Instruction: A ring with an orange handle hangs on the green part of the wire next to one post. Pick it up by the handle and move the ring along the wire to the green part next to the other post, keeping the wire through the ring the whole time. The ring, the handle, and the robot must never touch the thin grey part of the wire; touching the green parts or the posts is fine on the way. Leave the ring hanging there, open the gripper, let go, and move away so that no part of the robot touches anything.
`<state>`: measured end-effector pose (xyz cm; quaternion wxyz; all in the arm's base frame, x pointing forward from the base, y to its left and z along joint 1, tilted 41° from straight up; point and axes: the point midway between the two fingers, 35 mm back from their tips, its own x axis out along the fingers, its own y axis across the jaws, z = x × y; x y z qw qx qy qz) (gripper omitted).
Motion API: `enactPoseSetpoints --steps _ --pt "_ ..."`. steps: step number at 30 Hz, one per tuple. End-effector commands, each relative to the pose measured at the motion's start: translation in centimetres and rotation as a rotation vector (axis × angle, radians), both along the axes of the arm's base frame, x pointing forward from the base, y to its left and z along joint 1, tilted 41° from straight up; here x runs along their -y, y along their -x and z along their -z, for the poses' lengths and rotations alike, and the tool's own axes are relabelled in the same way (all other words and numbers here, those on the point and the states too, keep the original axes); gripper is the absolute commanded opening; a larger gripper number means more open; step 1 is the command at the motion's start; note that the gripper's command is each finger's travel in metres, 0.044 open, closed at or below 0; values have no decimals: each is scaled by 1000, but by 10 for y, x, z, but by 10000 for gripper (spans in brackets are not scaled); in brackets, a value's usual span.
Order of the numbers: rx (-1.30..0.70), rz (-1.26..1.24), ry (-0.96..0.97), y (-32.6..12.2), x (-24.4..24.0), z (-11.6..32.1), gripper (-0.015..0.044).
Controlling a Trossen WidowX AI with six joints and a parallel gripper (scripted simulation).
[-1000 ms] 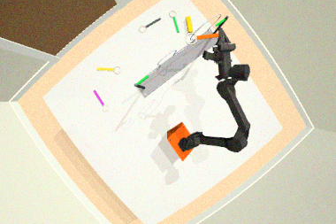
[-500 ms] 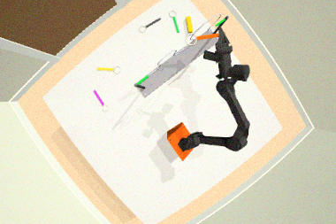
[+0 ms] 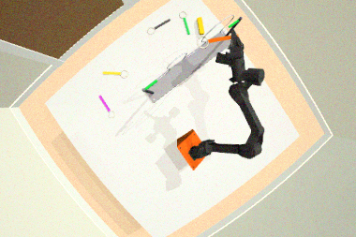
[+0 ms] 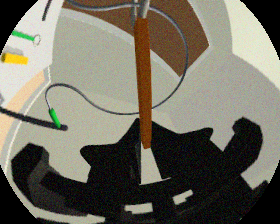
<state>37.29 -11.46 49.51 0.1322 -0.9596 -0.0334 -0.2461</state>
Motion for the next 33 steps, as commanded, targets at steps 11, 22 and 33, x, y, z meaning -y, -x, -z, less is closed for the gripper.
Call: enactPoseSetpoints --steps 11,22,33 --pt "6 -5 80 0 6 0 -150" --pt "5 -2 -11 0 26 3 -150" --pt "1 5 -214 -1 55 16 -150"
